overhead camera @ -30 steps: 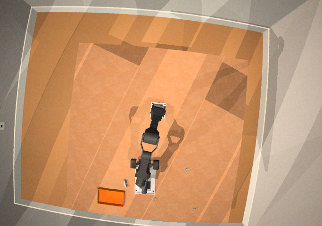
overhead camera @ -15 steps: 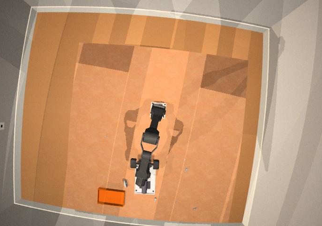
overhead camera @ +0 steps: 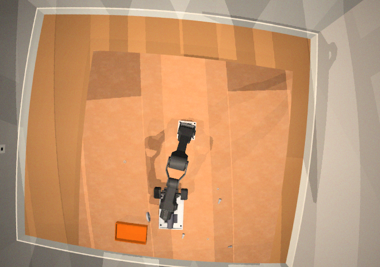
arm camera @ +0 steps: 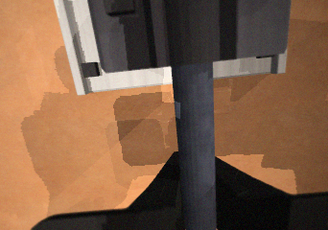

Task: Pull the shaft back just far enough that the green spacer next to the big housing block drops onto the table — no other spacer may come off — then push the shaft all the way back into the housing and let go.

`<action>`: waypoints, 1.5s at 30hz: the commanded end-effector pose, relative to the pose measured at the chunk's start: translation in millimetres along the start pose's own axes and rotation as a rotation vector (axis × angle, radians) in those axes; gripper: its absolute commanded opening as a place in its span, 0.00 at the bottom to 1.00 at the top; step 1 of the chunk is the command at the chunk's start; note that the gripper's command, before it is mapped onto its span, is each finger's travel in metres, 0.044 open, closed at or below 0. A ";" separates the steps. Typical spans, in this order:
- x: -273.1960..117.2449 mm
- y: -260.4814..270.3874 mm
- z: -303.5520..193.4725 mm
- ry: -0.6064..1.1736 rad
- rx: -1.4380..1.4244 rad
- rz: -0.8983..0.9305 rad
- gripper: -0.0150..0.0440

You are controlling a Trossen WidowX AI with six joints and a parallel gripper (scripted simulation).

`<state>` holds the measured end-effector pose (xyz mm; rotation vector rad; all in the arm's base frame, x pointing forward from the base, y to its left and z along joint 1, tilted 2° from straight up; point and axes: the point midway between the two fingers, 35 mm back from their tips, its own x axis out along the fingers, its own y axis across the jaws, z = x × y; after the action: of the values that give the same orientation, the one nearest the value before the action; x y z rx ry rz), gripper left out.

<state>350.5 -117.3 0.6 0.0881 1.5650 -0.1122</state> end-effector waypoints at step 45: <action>-0.9 0.3 13.7 -0.002 -0.005 0.000 0.25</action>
<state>360.6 -118.7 0.4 0.0816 1.5725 -0.1089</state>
